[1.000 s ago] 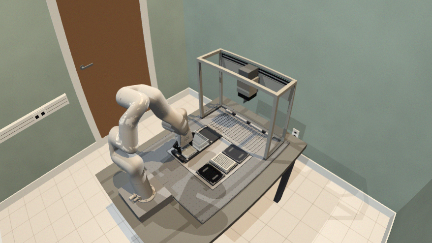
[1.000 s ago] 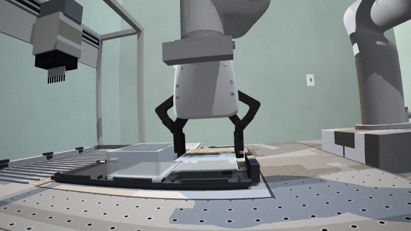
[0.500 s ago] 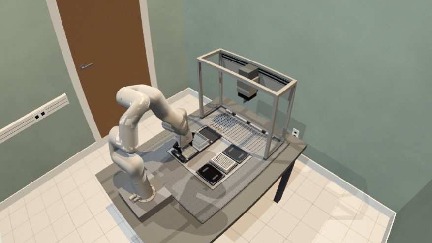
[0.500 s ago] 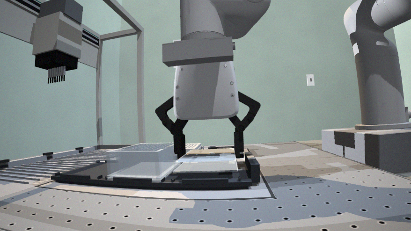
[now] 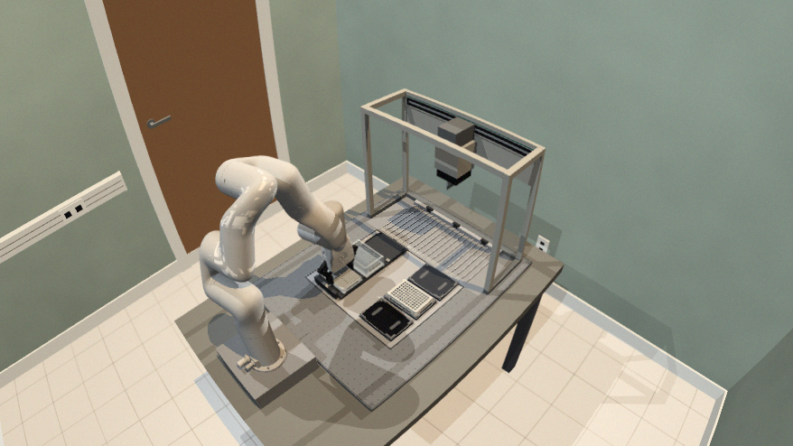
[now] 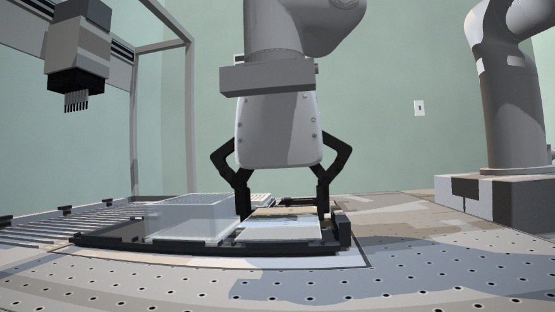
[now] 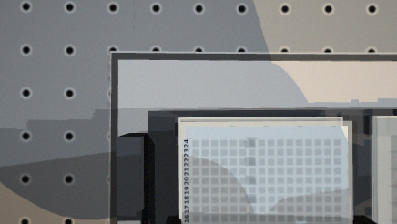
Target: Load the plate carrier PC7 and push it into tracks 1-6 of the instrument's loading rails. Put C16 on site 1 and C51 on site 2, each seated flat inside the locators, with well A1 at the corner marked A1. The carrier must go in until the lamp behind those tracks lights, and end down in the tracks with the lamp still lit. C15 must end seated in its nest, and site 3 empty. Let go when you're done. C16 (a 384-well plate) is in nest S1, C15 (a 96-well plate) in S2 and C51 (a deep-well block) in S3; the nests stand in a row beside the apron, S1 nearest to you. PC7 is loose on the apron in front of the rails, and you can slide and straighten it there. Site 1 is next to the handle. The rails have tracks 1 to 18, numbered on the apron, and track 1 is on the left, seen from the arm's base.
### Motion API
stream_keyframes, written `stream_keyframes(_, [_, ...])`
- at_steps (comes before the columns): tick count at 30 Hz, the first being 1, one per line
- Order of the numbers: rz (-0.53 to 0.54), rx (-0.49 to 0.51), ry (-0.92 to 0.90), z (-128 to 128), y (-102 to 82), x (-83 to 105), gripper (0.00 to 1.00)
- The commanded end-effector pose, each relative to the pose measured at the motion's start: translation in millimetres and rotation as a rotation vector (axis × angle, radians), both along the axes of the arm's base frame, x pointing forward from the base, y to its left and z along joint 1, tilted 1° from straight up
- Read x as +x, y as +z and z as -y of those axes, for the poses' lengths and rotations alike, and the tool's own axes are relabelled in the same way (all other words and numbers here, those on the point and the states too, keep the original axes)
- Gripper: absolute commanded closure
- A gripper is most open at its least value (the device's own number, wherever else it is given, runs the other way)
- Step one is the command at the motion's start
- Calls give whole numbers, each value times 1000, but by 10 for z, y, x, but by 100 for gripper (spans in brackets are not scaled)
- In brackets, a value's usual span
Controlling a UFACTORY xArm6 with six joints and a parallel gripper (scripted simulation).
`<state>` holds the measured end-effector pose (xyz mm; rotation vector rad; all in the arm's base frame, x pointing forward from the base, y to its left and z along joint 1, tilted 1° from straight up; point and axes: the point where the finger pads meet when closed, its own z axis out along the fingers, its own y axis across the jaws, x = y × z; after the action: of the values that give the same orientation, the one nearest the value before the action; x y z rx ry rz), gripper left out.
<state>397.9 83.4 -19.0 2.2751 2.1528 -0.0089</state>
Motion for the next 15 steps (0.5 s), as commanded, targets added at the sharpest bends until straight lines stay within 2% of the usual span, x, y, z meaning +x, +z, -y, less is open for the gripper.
stream_keyframes(1, [3,1,0,-3,8,14,100])
stream_keyframes(13, [4,1,0,-3,8,14,100])
stream_keyframes(14, [3,1,0,-3,2,14,0])
stream_keyframes(15, [3,1,0,-3,1,14,0])
